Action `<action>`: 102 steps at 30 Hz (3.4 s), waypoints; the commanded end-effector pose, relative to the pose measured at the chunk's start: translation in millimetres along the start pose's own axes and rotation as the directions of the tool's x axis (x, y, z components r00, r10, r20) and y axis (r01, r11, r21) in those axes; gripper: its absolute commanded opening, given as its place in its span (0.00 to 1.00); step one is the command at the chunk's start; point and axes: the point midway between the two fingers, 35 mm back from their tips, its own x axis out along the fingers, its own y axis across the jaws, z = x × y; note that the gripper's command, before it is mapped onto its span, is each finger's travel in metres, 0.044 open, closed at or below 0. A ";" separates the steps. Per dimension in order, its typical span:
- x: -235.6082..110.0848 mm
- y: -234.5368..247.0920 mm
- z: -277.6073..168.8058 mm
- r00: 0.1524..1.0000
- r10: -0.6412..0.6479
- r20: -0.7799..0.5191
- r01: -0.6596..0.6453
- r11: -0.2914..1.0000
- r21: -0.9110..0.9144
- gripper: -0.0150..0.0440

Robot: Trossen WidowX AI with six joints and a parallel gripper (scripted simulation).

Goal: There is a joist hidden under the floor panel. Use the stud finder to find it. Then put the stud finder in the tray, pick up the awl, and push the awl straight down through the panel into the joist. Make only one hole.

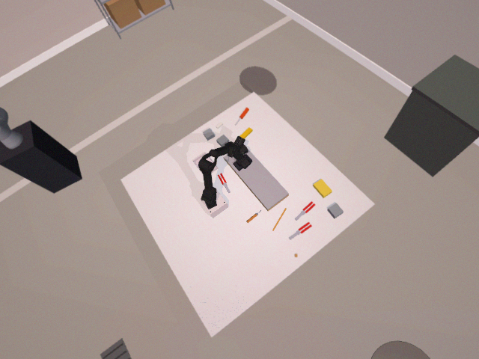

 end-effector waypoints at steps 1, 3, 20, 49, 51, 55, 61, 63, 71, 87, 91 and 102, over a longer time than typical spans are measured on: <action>0.3 17.0 -0.2 1.000 0.004 -0.002 -0.004 1.000 -0.003 0.25; 0.2 24.3 -0.2 1.000 0.005 -0.002 -0.005 1.000 -0.003 0.25; -0.6 74.6 -0.2 1.000 0.009 -0.002 -0.009 1.000 -0.001 0.25; 0.4 3.2 -0.2 1.000 0.003 -0.002 -0.003 1.000 -0.003 0.25; 0.5 -4.1 -0.1 1.000 0.003 -0.002 -0.003 1.000 -0.004 0.25; 0.6 -18.8 -0.1 1.000 0.002 -0.002 -0.002 1.000 -0.004 0.25; 0.7 -40.9 -0.1 1.000 0.000 -0.002 0.000 1.000 -0.005 0.25; 0.7 -48.2 0.0 1.000 -0.001 -0.002 0.001 1.000 -0.005 0.25; 0.8 -77.6 0.1 1.000 -0.003 -0.002 0.003 1.000 -0.006 0.25; 0.5 -136.4 0.3 1.000 -0.008 -0.002 0.008 1.000 -0.008 0.25; 0.3 -151.1 0.4 1.000 -0.009 -0.002 0.009 1.000 -0.008 0.25; -0.2 -191.4 0.6 1.000 -0.012 -0.002 0.012 1.000 -0.009 0.25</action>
